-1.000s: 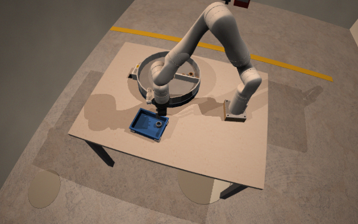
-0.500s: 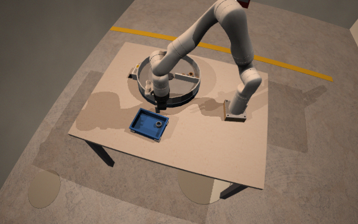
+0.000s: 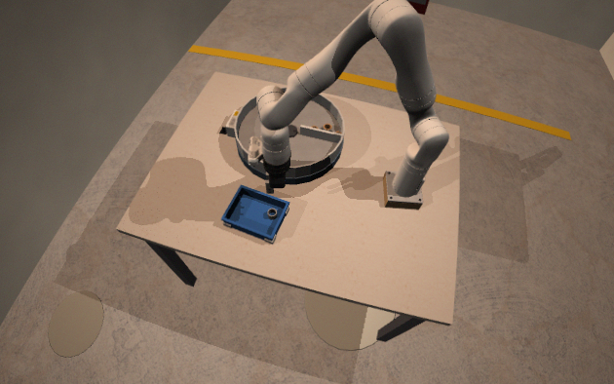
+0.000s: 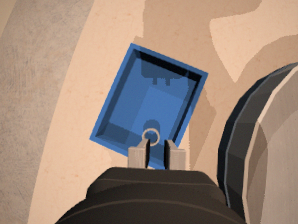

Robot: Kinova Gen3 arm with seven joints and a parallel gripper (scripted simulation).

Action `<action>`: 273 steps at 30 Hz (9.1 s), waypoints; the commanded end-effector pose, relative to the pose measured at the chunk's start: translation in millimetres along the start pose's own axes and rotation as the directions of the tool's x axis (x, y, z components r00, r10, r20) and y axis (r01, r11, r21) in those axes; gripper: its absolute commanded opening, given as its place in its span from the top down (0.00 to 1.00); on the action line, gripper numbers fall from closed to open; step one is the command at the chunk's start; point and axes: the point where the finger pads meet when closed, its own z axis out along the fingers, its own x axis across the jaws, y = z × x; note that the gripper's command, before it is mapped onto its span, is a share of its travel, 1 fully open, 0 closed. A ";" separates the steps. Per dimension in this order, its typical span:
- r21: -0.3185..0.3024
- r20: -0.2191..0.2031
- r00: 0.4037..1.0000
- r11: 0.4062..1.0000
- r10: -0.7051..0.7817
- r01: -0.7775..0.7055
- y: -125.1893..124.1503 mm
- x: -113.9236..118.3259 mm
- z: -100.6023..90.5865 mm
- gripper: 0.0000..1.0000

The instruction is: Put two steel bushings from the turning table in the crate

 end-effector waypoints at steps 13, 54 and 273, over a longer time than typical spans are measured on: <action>0.002 0.001 1.000 1.000 0.000 0.000 -0.5 -0.1 -0.9 0.58; 0.002 0.001 1.000 1.000 0.000 0.000 -0.5 -0.1 -0.9 0.58; 0.003 0.003 0.708 0.708 0.707 -0.707 211.2 322.6 93.5 0.60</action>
